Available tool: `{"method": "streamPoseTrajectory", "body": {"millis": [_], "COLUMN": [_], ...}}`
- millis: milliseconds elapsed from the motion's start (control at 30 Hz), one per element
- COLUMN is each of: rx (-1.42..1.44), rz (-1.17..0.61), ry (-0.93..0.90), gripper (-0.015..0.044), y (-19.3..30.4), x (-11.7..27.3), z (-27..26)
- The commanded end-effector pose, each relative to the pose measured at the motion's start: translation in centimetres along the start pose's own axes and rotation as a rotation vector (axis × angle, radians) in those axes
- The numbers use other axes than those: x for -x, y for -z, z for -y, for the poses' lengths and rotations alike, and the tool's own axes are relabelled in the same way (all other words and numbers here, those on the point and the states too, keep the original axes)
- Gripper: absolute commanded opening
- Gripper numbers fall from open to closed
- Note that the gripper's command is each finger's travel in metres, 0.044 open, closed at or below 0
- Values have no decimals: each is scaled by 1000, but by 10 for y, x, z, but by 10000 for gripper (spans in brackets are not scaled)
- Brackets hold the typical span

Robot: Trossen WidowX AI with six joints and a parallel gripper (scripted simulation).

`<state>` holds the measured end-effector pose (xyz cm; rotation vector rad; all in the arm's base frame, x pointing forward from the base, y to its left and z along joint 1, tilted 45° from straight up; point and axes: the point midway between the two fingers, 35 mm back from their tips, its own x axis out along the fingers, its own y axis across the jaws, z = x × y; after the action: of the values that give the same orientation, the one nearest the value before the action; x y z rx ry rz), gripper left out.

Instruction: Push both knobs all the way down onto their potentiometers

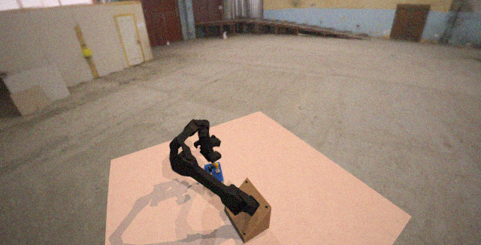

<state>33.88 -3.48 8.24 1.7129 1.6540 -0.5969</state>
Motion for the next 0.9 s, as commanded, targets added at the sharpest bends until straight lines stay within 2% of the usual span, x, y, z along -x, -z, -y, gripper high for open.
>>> {"method": "streamPoseTrajectory", "body": {"millis": [0, 867], "rx": [3, 3], "rz": [-16, -18], "ry": [-7, -7], "gripper": [0, 0], "y": [2, 3], "x": [-10, -40], "z": [-1, -1]}}
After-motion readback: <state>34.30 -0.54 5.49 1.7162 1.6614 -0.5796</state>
